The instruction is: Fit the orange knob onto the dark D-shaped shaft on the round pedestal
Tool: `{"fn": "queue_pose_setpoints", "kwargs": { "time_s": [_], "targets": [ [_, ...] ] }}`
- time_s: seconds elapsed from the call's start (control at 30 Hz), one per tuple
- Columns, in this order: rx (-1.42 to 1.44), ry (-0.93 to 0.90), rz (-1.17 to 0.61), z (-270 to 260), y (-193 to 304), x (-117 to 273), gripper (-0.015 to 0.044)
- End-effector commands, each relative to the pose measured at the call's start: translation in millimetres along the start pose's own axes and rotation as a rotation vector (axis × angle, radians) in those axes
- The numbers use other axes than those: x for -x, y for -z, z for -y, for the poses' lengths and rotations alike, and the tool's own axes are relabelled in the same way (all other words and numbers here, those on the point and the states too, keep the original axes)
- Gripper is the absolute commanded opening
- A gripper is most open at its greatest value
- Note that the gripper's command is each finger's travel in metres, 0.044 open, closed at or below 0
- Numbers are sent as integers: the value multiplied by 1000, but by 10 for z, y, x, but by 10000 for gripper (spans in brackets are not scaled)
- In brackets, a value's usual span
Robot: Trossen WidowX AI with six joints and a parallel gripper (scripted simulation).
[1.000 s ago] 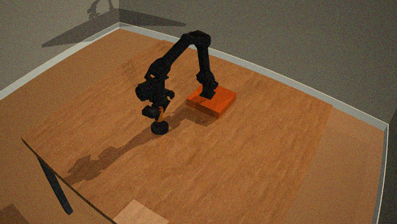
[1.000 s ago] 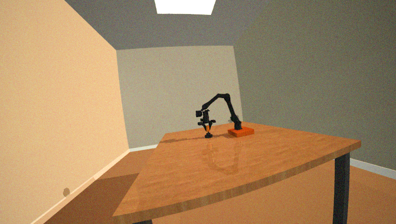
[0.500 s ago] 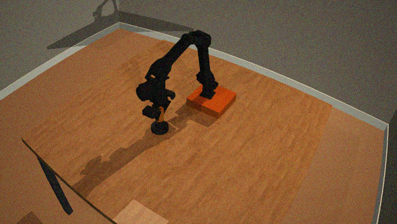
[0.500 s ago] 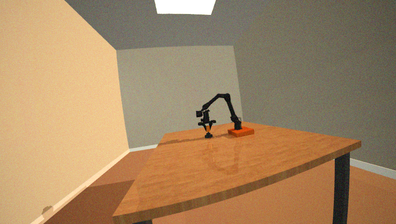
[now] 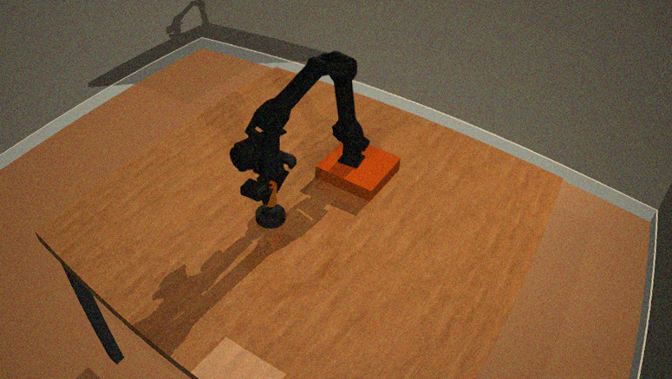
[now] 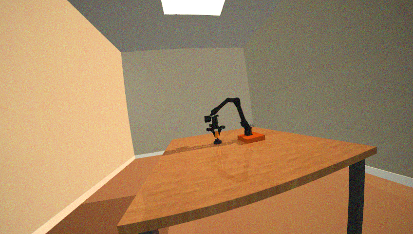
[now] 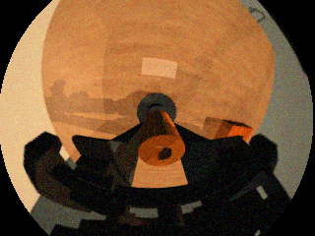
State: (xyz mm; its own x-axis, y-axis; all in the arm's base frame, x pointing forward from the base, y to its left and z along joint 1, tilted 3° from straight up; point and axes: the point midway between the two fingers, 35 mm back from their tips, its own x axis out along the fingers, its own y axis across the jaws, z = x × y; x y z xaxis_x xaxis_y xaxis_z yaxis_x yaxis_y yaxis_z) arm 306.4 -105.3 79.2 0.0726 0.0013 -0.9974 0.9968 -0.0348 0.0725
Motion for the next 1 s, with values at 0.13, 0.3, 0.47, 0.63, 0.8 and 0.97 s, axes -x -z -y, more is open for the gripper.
{"fn": "queue_pose_setpoints", "kwargs": {
  "time_s": [0.13, 0.3, 0.47, 0.63, 0.8, 0.97],
  "targets": [
    [-3, -1, 1, -3, -1, -2, 0],
    [-3, -1, 1, -3, -1, -2, 0],
    [-3, -1, 1, -3, -1, -2, 0],
    [-3, -1, 1, -3, -1, -2, 0],
    [-3, -1, 1, -3, -1, -2, 0],
    [-3, -1, 2, -7, -5, 31, 0]
  ]
}}
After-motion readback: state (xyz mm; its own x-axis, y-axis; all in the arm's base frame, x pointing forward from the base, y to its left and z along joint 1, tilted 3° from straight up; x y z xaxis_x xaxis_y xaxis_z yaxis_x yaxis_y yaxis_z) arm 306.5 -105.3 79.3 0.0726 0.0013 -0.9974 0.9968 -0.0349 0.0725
